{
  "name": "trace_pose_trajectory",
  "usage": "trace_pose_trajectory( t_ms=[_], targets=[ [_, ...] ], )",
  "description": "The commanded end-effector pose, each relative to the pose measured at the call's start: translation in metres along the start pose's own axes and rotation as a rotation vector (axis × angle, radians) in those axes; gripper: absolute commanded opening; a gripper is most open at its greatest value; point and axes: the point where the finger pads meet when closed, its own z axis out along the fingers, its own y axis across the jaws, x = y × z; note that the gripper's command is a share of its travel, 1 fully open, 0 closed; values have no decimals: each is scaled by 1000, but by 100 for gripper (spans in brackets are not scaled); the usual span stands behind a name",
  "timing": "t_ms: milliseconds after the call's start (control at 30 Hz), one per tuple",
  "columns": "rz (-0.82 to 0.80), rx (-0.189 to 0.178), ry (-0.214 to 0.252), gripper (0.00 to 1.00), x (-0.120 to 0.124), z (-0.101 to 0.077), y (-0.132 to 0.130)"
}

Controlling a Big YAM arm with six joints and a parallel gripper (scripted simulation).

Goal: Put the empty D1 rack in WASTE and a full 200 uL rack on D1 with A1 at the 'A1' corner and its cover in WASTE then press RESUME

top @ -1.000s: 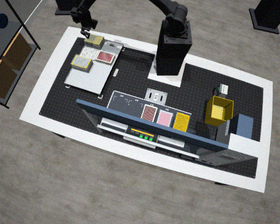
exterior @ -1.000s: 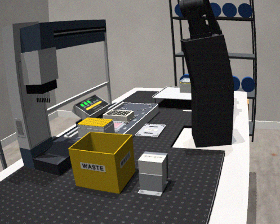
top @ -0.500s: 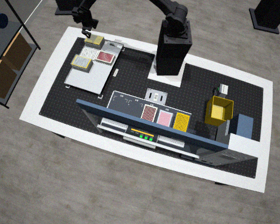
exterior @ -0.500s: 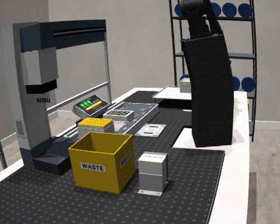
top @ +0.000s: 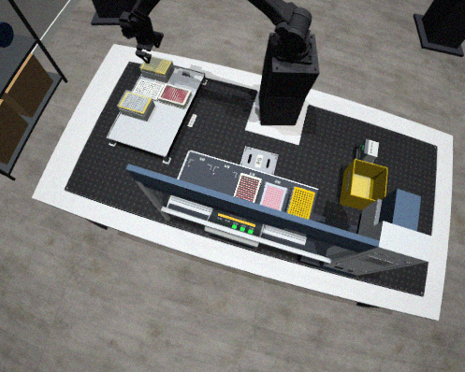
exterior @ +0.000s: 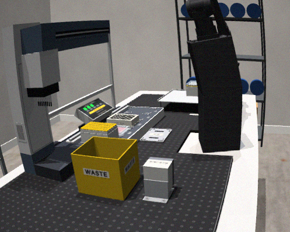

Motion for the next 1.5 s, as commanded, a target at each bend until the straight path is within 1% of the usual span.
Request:
trace_pose_trajectory(
  t_ms=[0, 500, 533, 567, 600, 667, 700, 733, 1467],
  targets=[
    [-20, 3, -5, 100, -9, 12, 0],
    [-20, 3, -5, 100, -9, 12, 0],
    [-17, 3, 10, 100, 5, 21, -1],
    [-16, 3, 21, 100, 13, 26, -1],
    [-16, 3, 21, 100, 14, 29, -1],
    [-16, 3, 21, 100, 14, 29, -1],
    [-19, 3, 2, 100, 4, 26, 0],
    [-20, 3, -4, 100, 1, 25, 0],
    [-20, 3, 0, 100, 2, 25, 0]
  ],
)
